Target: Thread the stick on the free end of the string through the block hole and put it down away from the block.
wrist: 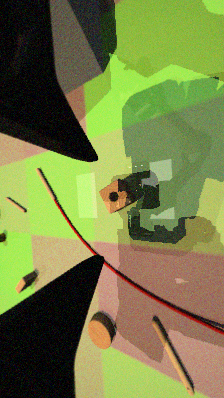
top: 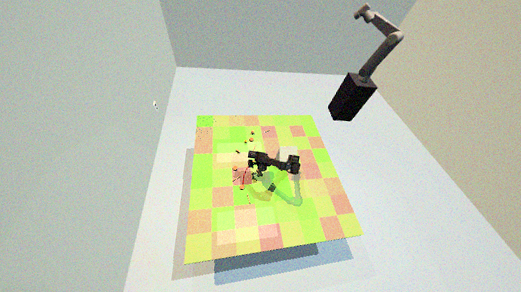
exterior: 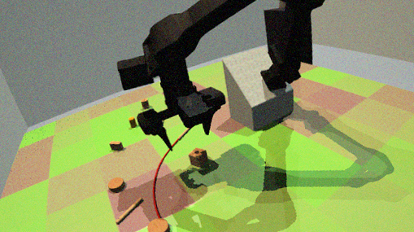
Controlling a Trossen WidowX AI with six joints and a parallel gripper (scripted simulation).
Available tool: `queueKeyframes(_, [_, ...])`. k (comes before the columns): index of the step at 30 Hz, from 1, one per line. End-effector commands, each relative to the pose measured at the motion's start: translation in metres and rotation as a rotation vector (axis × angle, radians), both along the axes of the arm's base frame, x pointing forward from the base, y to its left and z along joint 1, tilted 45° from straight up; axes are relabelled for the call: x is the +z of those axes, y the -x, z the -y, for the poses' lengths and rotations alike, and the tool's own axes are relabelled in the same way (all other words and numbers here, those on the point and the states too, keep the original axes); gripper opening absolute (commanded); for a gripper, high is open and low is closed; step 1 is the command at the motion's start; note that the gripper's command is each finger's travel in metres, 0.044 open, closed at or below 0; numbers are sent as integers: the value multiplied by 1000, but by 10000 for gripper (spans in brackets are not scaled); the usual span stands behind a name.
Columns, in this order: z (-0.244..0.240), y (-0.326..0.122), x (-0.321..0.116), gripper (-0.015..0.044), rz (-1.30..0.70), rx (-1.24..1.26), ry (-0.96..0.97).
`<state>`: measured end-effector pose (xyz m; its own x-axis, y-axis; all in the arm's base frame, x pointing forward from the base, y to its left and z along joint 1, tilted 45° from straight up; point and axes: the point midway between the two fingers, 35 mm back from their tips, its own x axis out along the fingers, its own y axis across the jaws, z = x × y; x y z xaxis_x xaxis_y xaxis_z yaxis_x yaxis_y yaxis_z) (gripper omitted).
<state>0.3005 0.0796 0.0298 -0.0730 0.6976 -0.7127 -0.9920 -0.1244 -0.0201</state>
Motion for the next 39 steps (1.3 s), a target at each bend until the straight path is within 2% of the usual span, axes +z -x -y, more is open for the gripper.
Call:
queueKeyframes(1, [1, 2, 2, 440, -213, -212, 19])
queueKeyframes(15, [6, 6, 9, 440, -1201, -1219, 126])
queueKeyframes(31, [10, 9, 14, 440, -1867, -1900, 199])
queueKeyframes(39, [10, 9, 14, 440, -1881, -1915, 201])
